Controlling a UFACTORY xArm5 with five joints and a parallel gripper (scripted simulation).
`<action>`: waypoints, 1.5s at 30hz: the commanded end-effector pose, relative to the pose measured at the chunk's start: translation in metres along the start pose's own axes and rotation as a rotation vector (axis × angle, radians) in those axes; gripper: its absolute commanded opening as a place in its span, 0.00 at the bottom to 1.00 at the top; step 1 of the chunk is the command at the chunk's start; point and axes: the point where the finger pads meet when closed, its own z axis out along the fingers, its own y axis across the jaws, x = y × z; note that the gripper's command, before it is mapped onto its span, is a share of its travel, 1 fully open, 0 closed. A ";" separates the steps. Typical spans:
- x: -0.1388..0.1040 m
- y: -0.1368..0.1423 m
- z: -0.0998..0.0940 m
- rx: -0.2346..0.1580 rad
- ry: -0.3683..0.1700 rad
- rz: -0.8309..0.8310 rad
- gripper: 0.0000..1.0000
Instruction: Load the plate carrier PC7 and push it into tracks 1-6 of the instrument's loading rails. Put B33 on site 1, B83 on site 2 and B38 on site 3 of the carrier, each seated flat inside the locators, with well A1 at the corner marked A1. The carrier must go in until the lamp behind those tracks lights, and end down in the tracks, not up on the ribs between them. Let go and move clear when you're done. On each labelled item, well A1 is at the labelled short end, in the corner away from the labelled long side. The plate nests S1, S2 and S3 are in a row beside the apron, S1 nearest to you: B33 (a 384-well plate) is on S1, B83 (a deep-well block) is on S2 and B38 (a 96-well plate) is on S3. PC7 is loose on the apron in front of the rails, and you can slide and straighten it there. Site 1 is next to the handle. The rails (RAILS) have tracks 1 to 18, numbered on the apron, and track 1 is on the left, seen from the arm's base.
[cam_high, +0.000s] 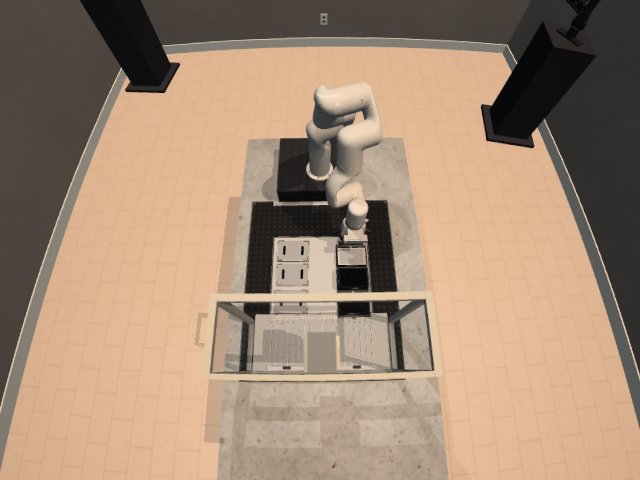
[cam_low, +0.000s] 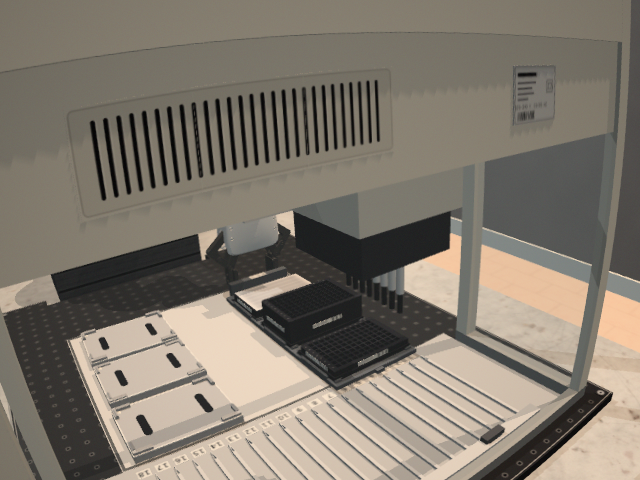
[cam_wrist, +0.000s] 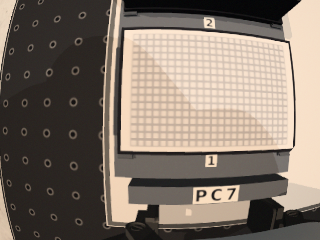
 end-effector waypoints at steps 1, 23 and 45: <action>0.004 -0.001 -0.001 0.012 -0.001 0.000 0.81; 0.024 -0.001 -0.001 0.012 -0.001 0.000 0.81; 0.042 -0.001 -0.001 0.012 -0.001 0.000 0.81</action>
